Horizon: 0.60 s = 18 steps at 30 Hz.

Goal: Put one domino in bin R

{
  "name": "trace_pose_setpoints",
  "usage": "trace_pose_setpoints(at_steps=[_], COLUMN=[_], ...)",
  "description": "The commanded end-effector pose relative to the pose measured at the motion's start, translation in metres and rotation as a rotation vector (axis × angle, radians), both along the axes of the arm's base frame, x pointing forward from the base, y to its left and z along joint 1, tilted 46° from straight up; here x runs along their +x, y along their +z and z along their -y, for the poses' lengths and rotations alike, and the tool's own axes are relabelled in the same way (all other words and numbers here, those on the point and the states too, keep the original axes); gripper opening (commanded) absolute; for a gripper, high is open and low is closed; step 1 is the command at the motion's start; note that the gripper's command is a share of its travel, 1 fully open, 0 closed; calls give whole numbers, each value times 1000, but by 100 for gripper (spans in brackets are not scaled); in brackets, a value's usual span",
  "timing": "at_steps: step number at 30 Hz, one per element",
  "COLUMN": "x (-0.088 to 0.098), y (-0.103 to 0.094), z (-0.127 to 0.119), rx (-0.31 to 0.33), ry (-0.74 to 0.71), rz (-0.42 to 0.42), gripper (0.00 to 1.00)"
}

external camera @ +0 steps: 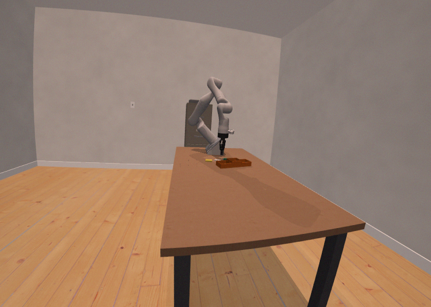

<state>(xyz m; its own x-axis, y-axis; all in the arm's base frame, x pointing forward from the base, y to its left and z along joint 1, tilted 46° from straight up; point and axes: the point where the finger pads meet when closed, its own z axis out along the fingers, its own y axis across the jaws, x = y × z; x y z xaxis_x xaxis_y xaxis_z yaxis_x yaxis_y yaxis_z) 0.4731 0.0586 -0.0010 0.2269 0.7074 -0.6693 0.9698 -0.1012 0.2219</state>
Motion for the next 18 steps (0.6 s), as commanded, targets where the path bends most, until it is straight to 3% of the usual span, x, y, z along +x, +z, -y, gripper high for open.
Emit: trace_pose_setpoints(at_steps=[1, 15, 18], x=[-1, -1, -1], y=[-2, -2, -2], z=[-2, -2, -2], rx=[-6, 58, 63], ry=[-32, -526, -561], rz=[37, 529, 564], gripper=[9, 9, 9])
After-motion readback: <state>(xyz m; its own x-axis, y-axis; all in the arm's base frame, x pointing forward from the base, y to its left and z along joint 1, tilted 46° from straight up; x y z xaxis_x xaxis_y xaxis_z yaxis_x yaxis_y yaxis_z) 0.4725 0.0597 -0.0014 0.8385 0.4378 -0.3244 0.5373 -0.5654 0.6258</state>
